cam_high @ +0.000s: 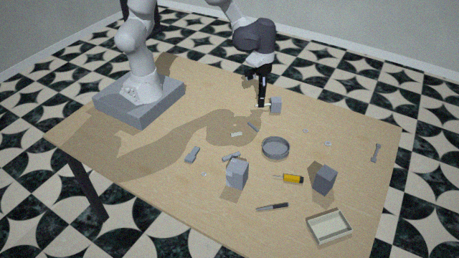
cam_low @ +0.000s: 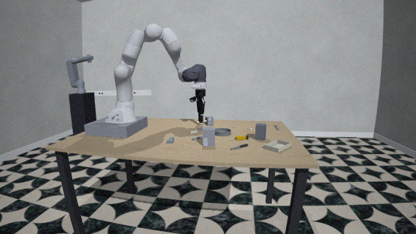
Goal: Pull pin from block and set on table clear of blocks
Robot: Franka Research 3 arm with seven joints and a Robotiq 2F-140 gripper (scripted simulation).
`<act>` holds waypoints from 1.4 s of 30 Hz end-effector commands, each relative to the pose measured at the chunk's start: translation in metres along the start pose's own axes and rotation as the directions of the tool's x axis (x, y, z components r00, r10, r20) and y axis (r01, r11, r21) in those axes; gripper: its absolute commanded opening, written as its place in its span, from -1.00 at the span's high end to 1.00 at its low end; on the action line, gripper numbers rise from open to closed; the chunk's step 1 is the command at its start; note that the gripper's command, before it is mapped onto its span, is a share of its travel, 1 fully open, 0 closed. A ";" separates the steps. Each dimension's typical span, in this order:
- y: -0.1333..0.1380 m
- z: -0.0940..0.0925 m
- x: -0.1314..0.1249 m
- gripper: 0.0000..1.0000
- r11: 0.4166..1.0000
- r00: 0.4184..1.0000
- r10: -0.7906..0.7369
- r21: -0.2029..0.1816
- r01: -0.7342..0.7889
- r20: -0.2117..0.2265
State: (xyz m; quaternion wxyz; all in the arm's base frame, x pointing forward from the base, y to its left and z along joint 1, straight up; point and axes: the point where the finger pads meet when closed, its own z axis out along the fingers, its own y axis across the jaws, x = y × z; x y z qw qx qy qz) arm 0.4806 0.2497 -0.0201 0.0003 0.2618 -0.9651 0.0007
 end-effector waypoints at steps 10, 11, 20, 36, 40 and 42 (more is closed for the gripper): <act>0.000 0.000 -0.004 0.80 1.000 1.000 0.006 -0.001 -0.006 0.001; 0.000 0.000 -0.003 0.80 1.000 1.000 0.006 -0.001 -0.006 0.001; 0.000 0.001 0.005 0.80 1.000 1.000 0.006 -0.001 -0.006 -0.003; -0.001 0.001 0.004 0.80 1.000 1.000 0.007 -0.001 -0.007 -0.002; -0.001 0.001 0.003 0.80 1.000 1.000 0.008 -0.001 -0.008 -0.002; -0.001 0.001 0.002 0.80 1.000 1.000 0.008 -0.001 -0.008 -0.001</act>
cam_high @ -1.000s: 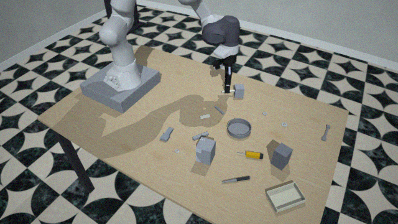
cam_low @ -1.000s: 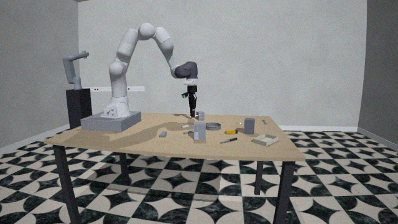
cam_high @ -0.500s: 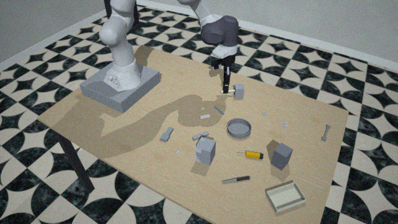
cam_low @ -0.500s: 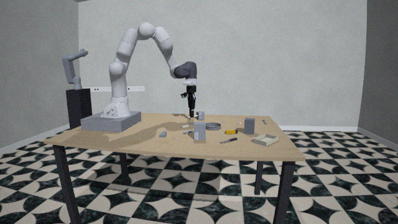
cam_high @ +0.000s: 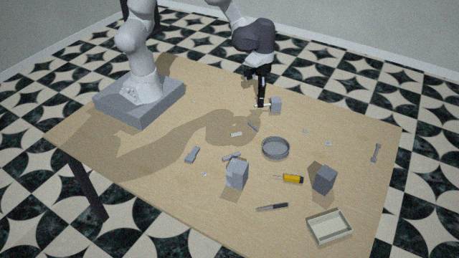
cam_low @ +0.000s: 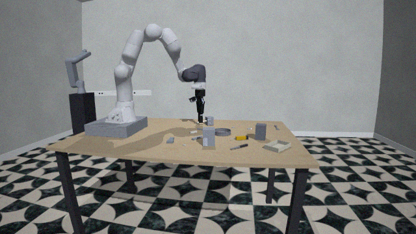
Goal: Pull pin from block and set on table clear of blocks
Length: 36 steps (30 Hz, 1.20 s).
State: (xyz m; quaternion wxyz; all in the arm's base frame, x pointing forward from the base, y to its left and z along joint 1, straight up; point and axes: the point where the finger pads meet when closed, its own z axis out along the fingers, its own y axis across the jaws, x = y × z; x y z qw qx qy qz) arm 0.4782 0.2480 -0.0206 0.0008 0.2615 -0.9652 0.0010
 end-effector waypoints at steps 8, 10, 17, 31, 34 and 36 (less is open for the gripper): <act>-0.001 0.001 -0.003 0.80 1.000 1.000 0.009 -0.002 -0.009 0.001; -0.001 0.001 -0.003 0.80 1.000 1.000 0.009 -0.002 -0.009 0.001; -0.001 0.001 0.002 0.80 1.000 1.000 0.008 -0.002 -0.008 -0.002; 0.000 0.001 0.006 0.80 1.000 1.000 0.008 -0.001 -0.008 -0.002; 0.000 0.001 0.006 0.80 1.000 1.000 0.008 -0.001 -0.008 -0.002; 0.000 0.001 0.006 0.80 1.000 1.000 0.008 -0.001 -0.008 -0.002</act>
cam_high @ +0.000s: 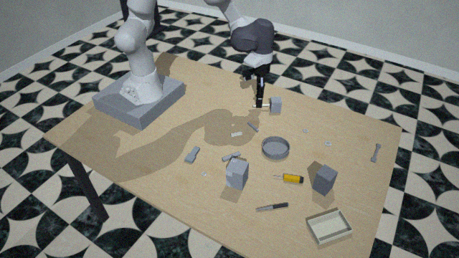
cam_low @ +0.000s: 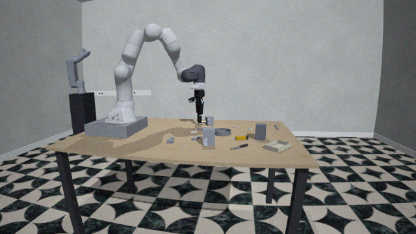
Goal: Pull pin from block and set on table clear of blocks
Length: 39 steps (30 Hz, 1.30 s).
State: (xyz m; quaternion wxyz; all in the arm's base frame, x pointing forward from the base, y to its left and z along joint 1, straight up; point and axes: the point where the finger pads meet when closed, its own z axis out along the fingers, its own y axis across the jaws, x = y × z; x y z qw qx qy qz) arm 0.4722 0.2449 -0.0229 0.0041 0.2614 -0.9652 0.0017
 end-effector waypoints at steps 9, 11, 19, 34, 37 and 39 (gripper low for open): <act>-0.001 -0.002 -0.002 0.80 1.000 1.000 0.008 -0.001 -0.008 0.012; -0.001 -0.002 -0.002 0.80 1.000 1.000 0.008 -0.001 -0.008 0.012; -0.001 -0.002 0.001 0.80 1.000 1.000 0.007 -0.001 -0.007 0.014; -0.001 -0.002 0.011 0.80 1.000 1.000 0.004 0.000 -0.004 0.017; -0.001 -0.002 0.012 0.80 1.000 1.000 0.004 0.000 -0.004 0.017; -0.001 -0.002 0.012 0.80 1.000 1.000 0.004 0.000 -0.004 0.017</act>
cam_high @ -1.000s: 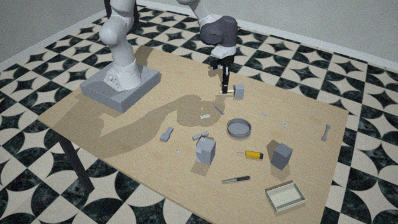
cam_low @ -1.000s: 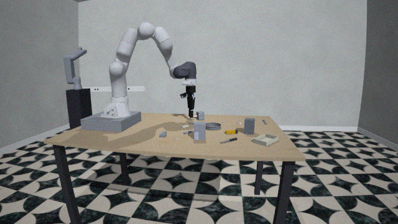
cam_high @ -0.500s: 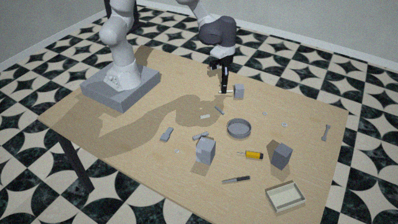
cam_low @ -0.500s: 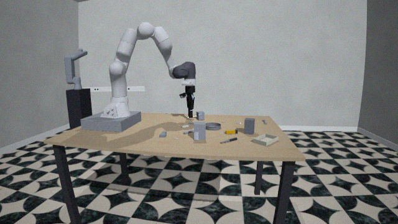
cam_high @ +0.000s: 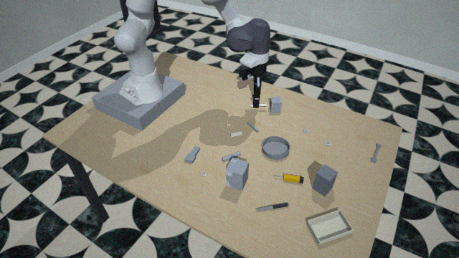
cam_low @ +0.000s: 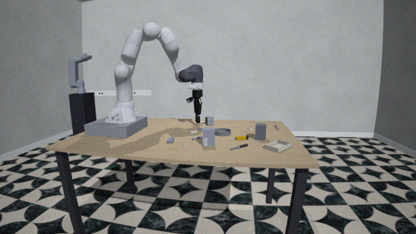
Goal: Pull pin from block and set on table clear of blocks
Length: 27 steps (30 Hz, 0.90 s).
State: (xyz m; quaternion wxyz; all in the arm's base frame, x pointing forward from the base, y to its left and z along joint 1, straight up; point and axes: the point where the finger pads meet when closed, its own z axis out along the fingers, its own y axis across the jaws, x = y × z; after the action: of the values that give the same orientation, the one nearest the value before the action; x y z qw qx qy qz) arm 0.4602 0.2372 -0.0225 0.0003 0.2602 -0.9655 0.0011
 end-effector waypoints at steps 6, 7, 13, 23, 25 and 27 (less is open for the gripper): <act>0.000 -0.002 -0.003 0.80 1.000 1.000 0.002 -0.001 -0.002 0.010; 0.000 -0.002 -0.003 0.80 1.000 1.000 0.001 -0.001 -0.001 0.010; 0.000 -0.002 -0.005 0.80 1.000 1.000 0.000 -0.001 0.000 0.010; 0.000 0.000 0.001 0.80 1.000 1.000 -0.002 -0.001 0.002 0.004; 0.000 0.001 0.004 0.80 1.000 1.000 -0.003 -0.001 0.003 0.000; 0.000 0.001 0.004 0.80 1.000 1.000 -0.003 -0.001 0.003 0.000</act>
State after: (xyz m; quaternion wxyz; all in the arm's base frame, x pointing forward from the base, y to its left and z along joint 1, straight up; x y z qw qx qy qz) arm 0.4563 0.2356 -0.0242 0.0021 0.2605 -0.9655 0.0014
